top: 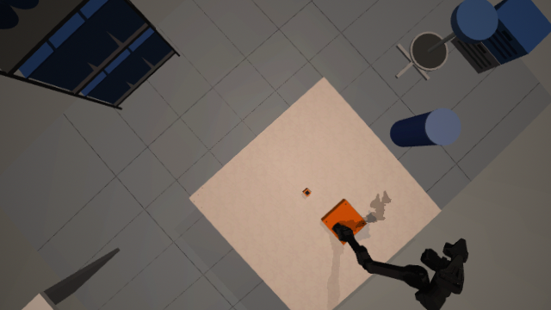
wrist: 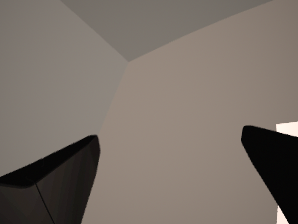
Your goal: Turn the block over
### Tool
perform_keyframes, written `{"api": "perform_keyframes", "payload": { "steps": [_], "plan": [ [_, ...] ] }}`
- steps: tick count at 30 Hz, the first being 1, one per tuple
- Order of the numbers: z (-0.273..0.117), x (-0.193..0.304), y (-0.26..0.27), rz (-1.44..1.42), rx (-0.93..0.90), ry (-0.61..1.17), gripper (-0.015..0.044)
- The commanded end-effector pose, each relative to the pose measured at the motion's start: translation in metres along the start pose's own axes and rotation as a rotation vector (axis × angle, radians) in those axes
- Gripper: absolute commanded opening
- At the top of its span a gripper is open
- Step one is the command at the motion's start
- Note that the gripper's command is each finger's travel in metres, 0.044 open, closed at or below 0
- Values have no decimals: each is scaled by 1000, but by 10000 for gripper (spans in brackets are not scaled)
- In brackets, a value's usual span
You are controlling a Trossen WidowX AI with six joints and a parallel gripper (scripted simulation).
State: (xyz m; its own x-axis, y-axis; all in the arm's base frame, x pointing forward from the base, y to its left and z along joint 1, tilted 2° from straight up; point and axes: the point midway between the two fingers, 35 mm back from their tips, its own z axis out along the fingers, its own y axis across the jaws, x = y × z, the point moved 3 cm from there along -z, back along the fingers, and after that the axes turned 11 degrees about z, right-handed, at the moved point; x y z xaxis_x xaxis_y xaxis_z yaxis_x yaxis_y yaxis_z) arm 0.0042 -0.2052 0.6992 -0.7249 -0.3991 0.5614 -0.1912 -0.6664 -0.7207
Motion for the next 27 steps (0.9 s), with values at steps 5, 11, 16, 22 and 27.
{"api": "perform_keyframes", "payload": {
  "steps": [5, 11, 16, 22, 27],
  "plan": [
    [9, -2, 10, 122, 18, -11, 440],
    [39, -13, 45, 469, 31, -47, 440],
    [72, -35, 90, 815, -25, -69, 440],
    [111, -84, 140, 1183, -154, -103, 440],
    [137, -141, 172, 1433, -303, -131, 440]
  ]
}}
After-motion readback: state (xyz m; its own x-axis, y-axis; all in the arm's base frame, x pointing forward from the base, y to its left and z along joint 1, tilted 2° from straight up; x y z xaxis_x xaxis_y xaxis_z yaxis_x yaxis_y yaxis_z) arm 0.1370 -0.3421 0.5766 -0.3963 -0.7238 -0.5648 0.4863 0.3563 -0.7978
